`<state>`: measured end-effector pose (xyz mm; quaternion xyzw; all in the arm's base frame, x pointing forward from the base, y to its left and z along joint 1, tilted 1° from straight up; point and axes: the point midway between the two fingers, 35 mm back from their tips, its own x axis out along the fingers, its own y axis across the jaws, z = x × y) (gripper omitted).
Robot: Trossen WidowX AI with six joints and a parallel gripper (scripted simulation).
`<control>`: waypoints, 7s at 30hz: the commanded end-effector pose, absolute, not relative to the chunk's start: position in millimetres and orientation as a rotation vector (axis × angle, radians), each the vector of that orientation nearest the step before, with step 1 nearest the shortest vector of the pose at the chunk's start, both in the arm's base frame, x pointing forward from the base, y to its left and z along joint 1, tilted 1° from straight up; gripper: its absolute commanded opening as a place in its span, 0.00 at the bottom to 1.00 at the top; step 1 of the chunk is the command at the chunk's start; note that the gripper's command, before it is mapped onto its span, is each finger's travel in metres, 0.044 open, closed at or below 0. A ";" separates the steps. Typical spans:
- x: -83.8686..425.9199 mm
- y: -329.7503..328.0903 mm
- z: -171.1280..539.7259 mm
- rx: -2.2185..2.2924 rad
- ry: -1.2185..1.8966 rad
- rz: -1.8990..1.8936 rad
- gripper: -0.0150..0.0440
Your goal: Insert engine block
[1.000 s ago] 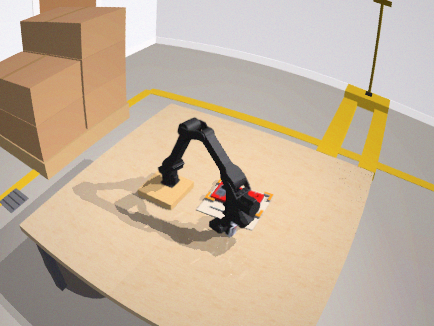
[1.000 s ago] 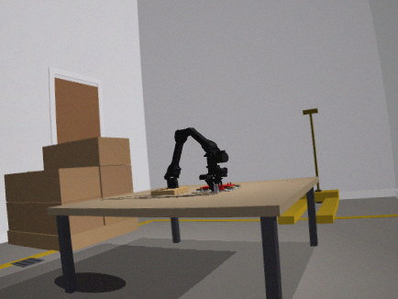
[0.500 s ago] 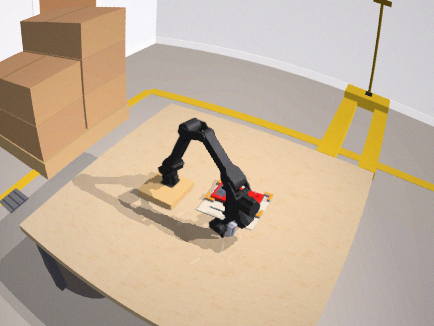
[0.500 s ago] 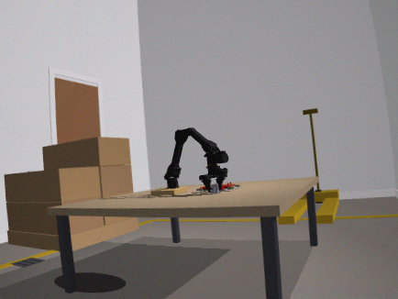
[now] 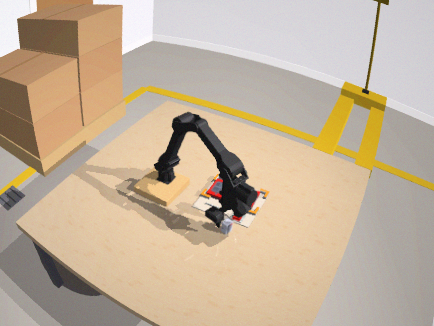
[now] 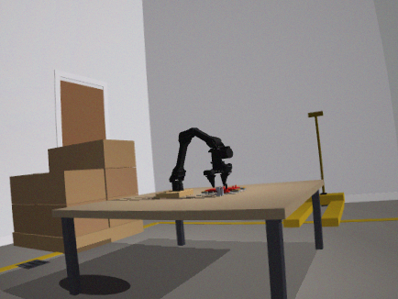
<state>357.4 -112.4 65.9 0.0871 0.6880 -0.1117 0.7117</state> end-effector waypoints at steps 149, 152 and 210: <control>355.6 -110.2 135.5 0.195 1.521 -0.243 0.25; 354.4 -110.1 137.8 0.191 1.494 -0.245 0.25; 336.1 -108.0 64.5 0.089 0.807 -0.276 0.25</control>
